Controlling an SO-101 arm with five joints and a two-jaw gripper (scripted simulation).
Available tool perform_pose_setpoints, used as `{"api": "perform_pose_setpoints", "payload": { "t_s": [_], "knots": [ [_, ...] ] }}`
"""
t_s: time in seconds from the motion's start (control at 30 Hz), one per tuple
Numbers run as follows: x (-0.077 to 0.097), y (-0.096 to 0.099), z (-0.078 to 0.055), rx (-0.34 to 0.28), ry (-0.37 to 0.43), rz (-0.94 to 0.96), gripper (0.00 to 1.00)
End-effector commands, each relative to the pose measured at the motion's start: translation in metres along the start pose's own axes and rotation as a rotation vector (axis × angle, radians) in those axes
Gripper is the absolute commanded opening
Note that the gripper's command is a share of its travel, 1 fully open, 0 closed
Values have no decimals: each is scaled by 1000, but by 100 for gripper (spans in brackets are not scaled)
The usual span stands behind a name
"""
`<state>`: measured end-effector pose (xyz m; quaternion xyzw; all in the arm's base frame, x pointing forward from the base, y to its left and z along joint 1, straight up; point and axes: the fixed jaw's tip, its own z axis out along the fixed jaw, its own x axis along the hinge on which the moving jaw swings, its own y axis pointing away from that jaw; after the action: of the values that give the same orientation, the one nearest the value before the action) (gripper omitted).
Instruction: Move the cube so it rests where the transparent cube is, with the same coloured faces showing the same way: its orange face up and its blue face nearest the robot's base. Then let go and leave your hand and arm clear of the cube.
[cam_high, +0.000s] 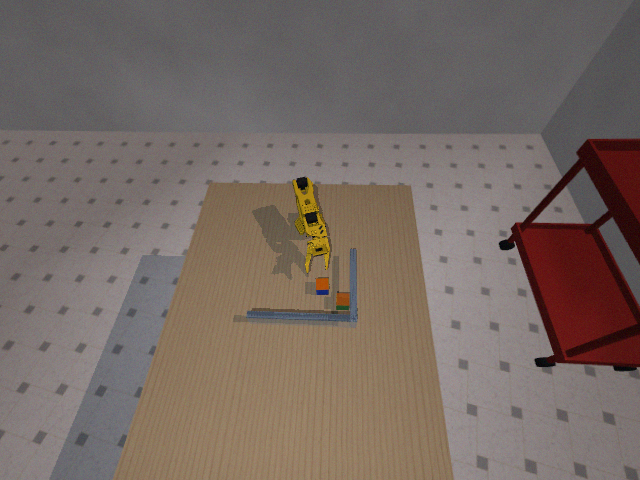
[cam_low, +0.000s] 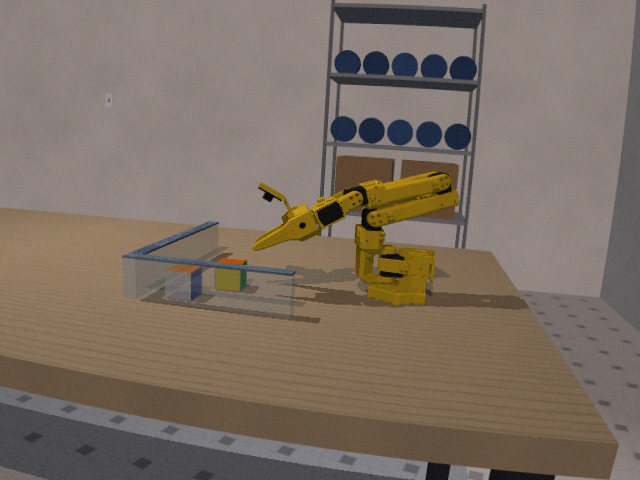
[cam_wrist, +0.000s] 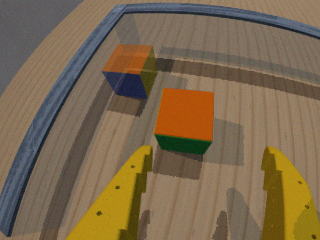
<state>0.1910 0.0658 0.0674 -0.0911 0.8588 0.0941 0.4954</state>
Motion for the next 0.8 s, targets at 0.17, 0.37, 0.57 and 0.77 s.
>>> {"api": "perform_pose_setpoints", "payload": {
  "t_s": [0.17,0.37,0.57,0.77],
  "knots": [
    [-20,1,-5,-7,-101,-2,35],
    [-32,2,-10,-13,-173,-2,35],
    [-44,3,-15,-19,-243,-2,35],
    [-49,4,-18,-22,-279,-2,35]
  ]
}}
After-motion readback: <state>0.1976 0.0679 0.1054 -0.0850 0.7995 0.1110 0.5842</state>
